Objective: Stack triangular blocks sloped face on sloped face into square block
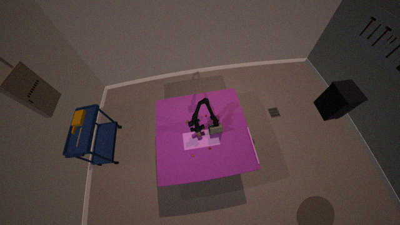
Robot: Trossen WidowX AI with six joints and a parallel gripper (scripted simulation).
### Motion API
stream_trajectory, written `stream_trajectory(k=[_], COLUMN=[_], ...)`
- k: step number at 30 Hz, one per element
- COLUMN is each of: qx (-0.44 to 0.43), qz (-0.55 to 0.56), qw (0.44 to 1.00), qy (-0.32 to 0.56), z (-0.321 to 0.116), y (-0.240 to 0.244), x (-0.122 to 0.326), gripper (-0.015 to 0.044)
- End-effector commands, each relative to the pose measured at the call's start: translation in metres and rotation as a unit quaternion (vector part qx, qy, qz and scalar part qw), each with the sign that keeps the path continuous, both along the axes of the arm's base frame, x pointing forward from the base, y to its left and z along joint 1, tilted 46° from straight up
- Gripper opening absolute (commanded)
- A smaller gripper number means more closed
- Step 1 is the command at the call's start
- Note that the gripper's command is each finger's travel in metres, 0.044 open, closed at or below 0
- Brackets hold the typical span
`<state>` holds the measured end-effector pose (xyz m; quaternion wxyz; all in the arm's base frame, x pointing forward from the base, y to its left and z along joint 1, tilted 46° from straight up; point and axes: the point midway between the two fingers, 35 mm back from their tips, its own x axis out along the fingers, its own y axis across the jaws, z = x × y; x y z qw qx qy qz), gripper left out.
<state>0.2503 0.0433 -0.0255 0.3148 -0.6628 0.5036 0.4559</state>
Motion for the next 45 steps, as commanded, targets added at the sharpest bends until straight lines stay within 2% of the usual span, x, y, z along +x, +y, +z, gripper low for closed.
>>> stream_trajectory(k=[1,37,45], qx=[-0.002,-0.003,-0.001], qz=[0.003,0.003,0.0], qw=[1.0,1.0,1.0], qy=[0.0,-0.001,0.001], z=[-0.0003,-0.0021,-0.002], y=[-0.0005,-0.0015,-0.0011], x=[0.0005,-0.0001,-0.0005], gripper=[0.0,0.0,0.021])
